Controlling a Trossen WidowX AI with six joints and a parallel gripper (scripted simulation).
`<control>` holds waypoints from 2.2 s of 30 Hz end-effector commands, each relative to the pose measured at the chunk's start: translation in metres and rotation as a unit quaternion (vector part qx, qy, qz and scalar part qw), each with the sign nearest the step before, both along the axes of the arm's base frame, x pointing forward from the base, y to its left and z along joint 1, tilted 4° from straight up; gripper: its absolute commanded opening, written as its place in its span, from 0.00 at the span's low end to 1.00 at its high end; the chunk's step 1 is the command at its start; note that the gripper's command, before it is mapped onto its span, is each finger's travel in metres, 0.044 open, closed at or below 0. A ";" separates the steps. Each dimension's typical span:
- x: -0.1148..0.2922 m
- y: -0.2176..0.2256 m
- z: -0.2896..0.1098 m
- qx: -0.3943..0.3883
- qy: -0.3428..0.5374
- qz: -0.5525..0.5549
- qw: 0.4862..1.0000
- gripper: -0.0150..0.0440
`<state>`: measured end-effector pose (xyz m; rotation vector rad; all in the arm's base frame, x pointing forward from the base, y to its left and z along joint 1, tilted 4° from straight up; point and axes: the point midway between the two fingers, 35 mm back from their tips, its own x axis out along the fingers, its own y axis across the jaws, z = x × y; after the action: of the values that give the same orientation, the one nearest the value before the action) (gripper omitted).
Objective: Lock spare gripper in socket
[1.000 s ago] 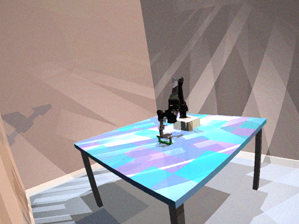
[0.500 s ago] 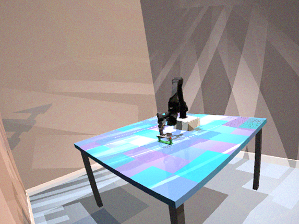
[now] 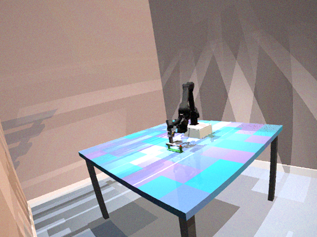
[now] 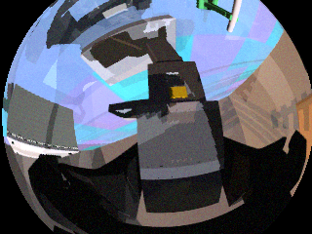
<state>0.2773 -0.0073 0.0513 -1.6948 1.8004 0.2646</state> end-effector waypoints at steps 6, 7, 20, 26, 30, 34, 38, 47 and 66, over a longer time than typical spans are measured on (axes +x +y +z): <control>0.000 0.000 0.000 0.000 0.000 0.000 1.000 0.61; 0.000 0.000 0.000 0.000 0.000 0.000 1.000 0.65; -0.002 0.000 0.006 0.000 0.000 0.000 1.000 1.00; -0.006 -0.001 0.017 -0.003 0.006 0.001 1.000 1.00; -0.008 -0.001 0.024 -0.004 0.009 0.002 1.000 1.00; -0.011 -0.002 0.030 -0.005 0.012 0.003 1.000 1.00; -0.013 -0.002 0.037 -0.007 0.016 0.004 1.000 1.00; -0.018 -0.003 0.052 -0.010 0.024 0.007 1.000 1.00; -0.027 -0.005 0.081 -0.018 0.040 0.012 0.999 1.00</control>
<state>0.2512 -0.0124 0.1263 -1.7582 1.8576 0.3203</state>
